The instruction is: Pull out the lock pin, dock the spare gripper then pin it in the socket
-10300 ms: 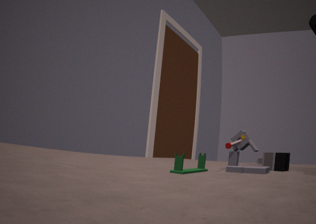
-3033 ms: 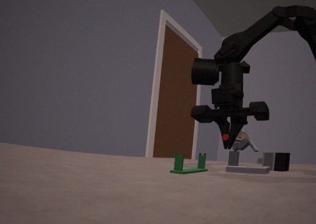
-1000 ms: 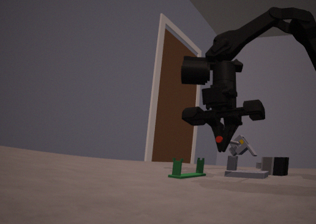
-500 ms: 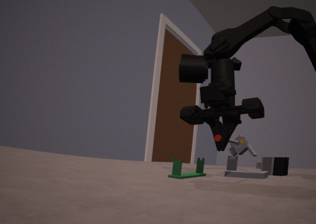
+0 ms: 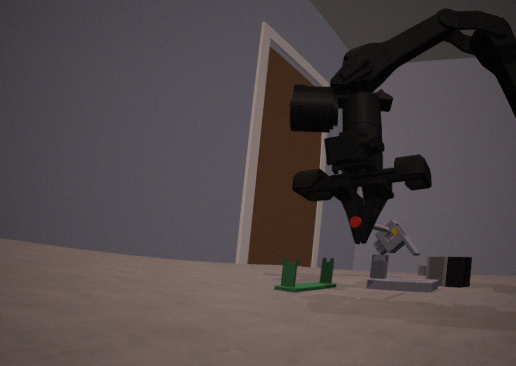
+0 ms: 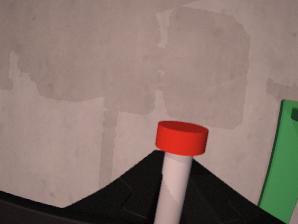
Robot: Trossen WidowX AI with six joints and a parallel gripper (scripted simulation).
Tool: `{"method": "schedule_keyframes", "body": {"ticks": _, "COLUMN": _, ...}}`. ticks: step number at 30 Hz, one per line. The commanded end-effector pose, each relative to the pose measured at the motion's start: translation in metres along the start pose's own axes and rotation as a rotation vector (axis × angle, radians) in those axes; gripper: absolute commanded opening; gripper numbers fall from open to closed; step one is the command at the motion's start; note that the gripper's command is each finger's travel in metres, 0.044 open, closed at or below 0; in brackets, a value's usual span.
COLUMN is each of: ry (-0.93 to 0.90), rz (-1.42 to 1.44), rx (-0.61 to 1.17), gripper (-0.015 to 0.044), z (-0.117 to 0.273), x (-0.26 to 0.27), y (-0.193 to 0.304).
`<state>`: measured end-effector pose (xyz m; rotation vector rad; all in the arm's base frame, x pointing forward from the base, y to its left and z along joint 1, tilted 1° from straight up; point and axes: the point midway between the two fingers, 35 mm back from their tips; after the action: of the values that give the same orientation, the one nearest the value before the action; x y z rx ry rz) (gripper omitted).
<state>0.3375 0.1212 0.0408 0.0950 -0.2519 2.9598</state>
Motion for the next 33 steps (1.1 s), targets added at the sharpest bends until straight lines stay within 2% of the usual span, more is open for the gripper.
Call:
{"method": "schedule_keyframes", "body": {"ticks": 1, "ry": 0.003, "rz": 0.000, "rx": -0.003, "gripper": 0.0000, "z": 0.009, "x": 0.000, "y": -0.002}}
{"method": "schedule_keyframes", "body": {"ticks": 10, "ry": -0.013, "rz": -0.003, "rx": 0.006, "gripper": 0.0000, "z": 0.021, "x": 0.005, "y": -0.002}}
{"method": "schedule_keyframes", "body": {"ticks": 17, "ry": -0.018, "rz": -0.004, "rx": 0.008, "gripper": 0.0000, "z": 0.013, "x": 0.005, "y": 0.000}}
{"method": "schedule_keyframes", "body": {"ticks": 33, "ry": -0.016, "rz": 0.006, "rx": 0.004, "gripper": 0.0000, "z": 0.021, "x": -0.032, "y": -0.027}}
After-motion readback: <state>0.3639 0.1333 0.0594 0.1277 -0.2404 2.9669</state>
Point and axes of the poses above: the point midway between the two fingers, 35 mm back from their tips, its own z axis back along the fingers, its own x axis across the jaws, y = z × x, and after that the axes turned 1 degree about z, right-handed
